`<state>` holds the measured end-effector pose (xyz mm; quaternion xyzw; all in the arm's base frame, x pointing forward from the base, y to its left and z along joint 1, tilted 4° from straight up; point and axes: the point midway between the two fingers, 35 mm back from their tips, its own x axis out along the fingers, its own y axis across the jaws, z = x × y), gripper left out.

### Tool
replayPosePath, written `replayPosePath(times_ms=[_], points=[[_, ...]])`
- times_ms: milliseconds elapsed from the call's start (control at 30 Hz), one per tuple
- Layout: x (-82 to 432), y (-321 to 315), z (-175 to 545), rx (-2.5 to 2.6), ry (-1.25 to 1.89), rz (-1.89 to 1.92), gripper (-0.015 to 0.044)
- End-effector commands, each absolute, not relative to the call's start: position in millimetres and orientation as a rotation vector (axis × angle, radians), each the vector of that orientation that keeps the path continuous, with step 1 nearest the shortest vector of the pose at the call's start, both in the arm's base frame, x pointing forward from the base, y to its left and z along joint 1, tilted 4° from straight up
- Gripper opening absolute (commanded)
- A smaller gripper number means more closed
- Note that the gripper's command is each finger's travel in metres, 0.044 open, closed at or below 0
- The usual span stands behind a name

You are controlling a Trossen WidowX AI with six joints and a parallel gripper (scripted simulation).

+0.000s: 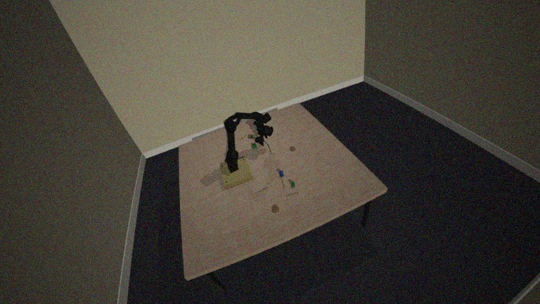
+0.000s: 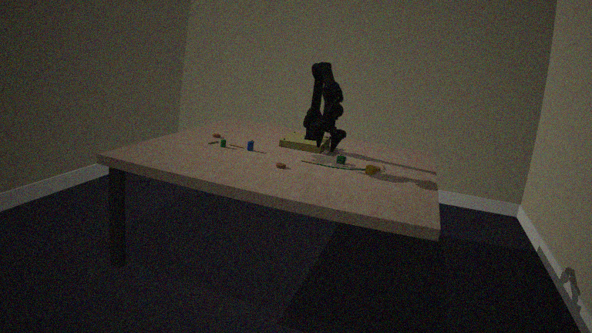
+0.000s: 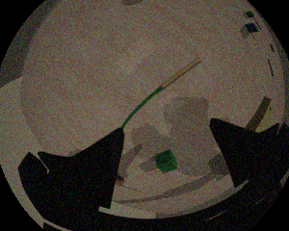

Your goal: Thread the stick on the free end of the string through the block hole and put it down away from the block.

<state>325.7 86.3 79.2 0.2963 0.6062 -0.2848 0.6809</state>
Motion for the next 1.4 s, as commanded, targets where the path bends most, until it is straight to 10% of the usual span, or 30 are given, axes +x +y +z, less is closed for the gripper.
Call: replayPosePath(times_ms=[0, 733, 1133, 1367], points=[[343.1, 56.7, 76.4, 1.394, 1.017, -1.314, 0.044], [343.6, 55.7, 76.4, 1.422, 0.997, -1.339, 0.044], [343.6, 55.7, 76.4, 1.422, 0.997, -1.339, 0.0125], [343.6, 55.7, 76.4, 1.422, 0.997, -1.339, 0.0121]])
